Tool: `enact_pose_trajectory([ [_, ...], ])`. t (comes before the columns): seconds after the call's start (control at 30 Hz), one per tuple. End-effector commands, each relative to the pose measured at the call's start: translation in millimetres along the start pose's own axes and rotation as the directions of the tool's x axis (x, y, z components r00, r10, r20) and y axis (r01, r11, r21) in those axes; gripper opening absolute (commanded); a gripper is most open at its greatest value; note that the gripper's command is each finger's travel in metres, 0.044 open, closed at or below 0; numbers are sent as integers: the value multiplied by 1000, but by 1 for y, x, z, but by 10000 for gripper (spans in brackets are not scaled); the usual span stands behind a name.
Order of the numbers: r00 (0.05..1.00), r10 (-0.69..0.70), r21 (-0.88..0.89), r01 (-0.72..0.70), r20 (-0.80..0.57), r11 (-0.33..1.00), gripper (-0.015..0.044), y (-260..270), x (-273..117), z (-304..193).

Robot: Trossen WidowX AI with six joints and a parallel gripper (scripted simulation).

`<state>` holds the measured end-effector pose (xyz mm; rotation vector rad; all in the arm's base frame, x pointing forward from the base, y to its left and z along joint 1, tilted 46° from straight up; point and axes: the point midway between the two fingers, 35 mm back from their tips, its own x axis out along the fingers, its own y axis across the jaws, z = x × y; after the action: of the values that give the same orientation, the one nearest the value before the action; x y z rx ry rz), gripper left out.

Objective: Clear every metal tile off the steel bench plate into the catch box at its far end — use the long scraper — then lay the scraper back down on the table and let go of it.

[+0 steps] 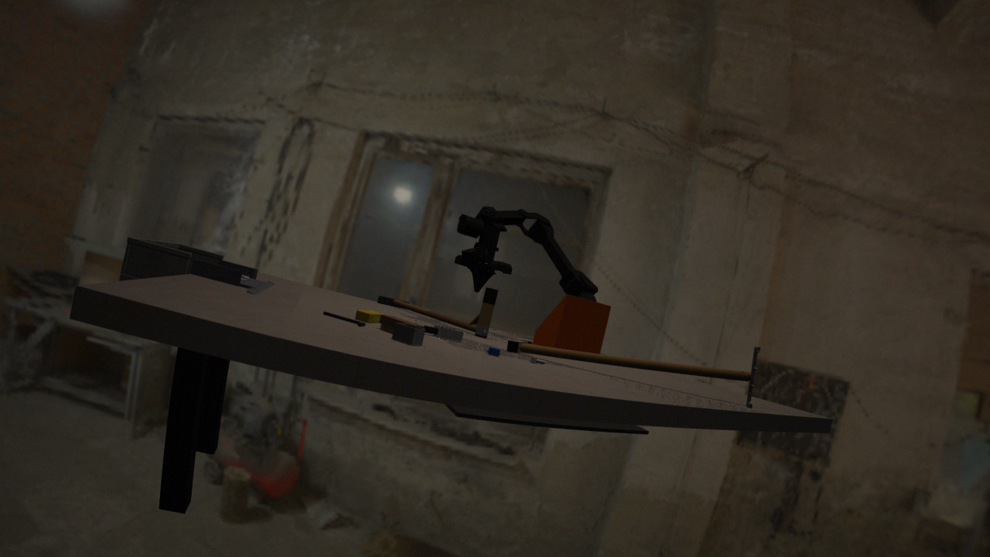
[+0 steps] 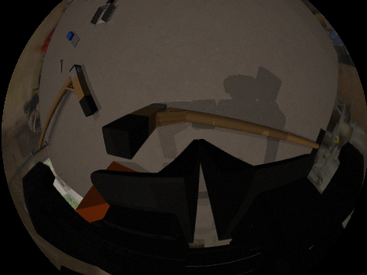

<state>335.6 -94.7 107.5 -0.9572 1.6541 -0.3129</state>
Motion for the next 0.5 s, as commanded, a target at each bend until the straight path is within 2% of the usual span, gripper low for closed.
enact_pose_trajectory([
  [0.0, 1000, -2, 77, 2, -1, 997, 0, -1, 2, 0],
  [0.47, 1000, -2, 294, 2, 0, 956, 0, -1, 5, 0],
])
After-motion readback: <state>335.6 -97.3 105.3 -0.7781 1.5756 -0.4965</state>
